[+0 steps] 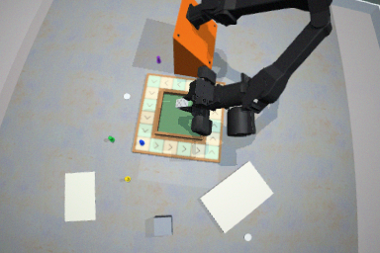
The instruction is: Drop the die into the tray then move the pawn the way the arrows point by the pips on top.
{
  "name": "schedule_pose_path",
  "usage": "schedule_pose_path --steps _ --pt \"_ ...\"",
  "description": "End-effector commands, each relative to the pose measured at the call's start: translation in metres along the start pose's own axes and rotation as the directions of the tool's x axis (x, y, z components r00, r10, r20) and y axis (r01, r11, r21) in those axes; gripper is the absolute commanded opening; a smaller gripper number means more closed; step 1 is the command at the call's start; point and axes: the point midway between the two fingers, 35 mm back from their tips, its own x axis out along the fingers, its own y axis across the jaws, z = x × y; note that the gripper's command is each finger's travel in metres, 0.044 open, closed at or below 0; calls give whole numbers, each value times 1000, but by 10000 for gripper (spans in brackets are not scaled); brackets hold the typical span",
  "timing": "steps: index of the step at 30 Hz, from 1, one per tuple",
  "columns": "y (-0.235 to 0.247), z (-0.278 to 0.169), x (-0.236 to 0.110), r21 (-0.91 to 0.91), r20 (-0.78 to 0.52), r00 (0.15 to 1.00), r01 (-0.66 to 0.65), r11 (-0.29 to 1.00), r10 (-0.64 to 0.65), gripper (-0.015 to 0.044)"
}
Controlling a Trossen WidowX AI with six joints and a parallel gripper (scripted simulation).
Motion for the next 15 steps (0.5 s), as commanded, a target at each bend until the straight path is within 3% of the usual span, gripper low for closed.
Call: schedule_pose_path --steps 1,9,15 --pt "0 0 0 0 0 1000 0 1000 0 0" --pt "0 0 0 0 0 1000 0 1000 0 0" --pt "0 0 0 0 0 1000 0 1000 0 157"
